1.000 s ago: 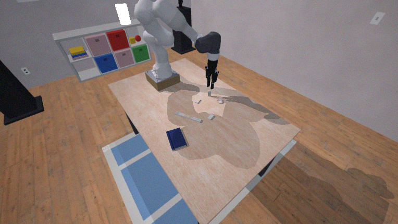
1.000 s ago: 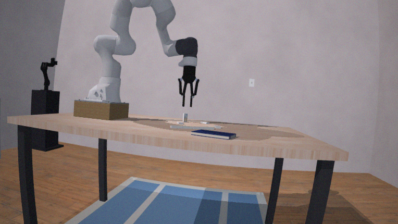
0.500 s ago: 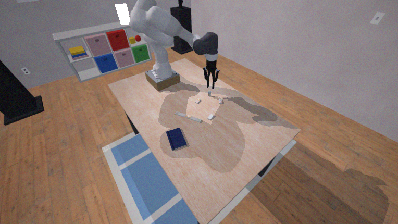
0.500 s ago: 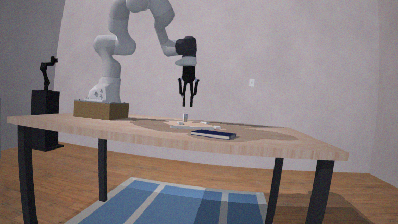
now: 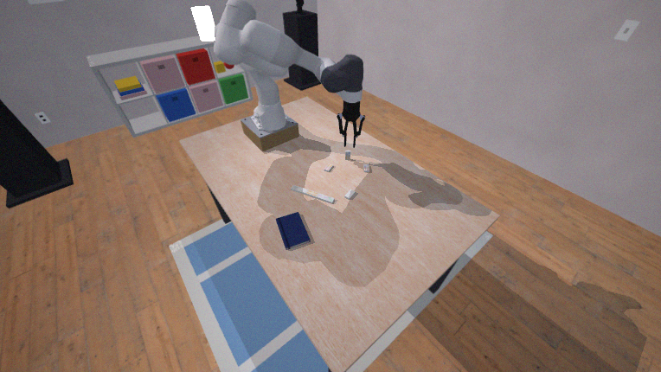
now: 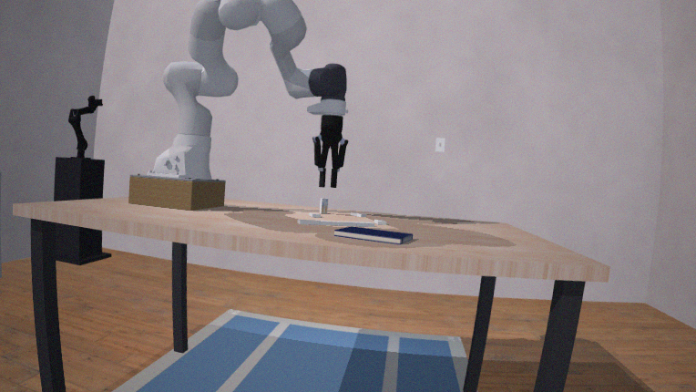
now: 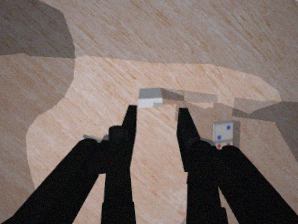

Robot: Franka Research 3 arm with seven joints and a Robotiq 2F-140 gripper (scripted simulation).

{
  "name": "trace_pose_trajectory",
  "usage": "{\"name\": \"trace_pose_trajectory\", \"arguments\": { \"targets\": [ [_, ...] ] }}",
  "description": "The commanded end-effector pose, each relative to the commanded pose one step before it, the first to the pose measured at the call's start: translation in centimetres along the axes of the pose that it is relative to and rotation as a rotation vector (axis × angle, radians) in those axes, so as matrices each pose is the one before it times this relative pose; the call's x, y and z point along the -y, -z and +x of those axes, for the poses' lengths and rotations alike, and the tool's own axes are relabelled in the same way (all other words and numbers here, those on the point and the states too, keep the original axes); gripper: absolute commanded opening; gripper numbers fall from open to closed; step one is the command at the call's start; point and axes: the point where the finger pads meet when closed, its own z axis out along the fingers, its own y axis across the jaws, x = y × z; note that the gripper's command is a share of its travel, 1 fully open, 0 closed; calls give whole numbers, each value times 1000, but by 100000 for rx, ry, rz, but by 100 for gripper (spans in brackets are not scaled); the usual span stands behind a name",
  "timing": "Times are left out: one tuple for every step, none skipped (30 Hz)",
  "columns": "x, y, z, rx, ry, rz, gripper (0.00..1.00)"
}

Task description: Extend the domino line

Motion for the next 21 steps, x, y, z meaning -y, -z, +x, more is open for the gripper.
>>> {"name": "trace_pose_trajectory", "arguments": {
  "targets": [
    [292, -280, -287, 193, 10841, 1627, 33],
    [6, -67, -1, -15, 81, 14, 33],
    [6, -71, -1, 0, -1, -1, 33],
    [6, -76, -1, 0, 0, 0, 33],
    [7, -80, -1, 0, 0, 0, 33],
    [7, -83, 0, 0, 0, 0, 33],
    [8, -87, 0, 0, 1, 1, 33],
    [7, -90, -1, 0, -1, -1, 33],
    [7, -92, -1, 0, 0, -1, 33],
    [8, -94, -1, 0, 0, 0, 33],
    [0, 0, 0, 0, 0, 0, 33],
    [0, 0, 0, 0, 0, 0, 33],
    [9, -96, -1, 0, 0, 1, 33],
    [9, -98, 0, 0, 1, 1, 33],
    [8, -99, -1, 0, -1, -1, 33],
    [8, -99, -1, 0, 0, -1, 33],
    [9, -100, -1, 0, 0, 0, 33],
    [9, -99, 0, 0, 1, 1, 33],
    [8, -99, -1, 0, 0, 0, 33],
    [8, -97, -1, 0, -1, -1, 33],
    [8, -96, -1, 0, 0, 0, 33]
  ]
}}
